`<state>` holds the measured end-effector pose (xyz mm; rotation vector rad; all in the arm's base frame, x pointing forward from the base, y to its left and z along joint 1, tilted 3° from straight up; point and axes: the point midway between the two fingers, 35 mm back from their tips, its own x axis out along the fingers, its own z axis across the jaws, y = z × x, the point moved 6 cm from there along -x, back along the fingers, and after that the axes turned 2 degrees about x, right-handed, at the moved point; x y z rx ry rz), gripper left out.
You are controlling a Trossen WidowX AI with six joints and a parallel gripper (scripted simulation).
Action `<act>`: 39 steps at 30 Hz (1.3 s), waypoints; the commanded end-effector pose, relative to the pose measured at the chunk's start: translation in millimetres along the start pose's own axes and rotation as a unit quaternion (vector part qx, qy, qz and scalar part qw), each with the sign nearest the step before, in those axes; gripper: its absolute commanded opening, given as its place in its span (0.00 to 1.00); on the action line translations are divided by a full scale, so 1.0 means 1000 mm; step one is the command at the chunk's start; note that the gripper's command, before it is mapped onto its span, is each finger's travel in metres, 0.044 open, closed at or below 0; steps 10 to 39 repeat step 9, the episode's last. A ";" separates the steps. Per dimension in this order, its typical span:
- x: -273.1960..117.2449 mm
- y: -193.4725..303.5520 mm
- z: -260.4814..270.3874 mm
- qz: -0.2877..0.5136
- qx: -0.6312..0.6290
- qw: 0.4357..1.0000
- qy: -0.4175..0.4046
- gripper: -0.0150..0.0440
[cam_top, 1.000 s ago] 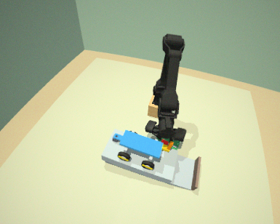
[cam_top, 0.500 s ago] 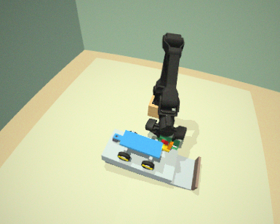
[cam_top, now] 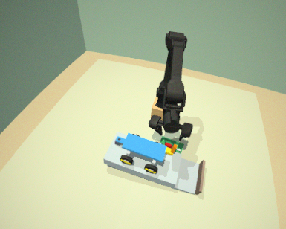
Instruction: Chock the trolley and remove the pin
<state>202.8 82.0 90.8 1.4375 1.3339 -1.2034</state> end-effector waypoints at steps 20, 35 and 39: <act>-0.034 0.001 -0.007 0.002 -0.002 1.000 0.003 1.00; -0.034 0.001 -0.007 0.002 -0.002 1.000 0.003 1.00; -0.034 0.001 -0.007 0.002 -0.002 1.000 0.003 1.00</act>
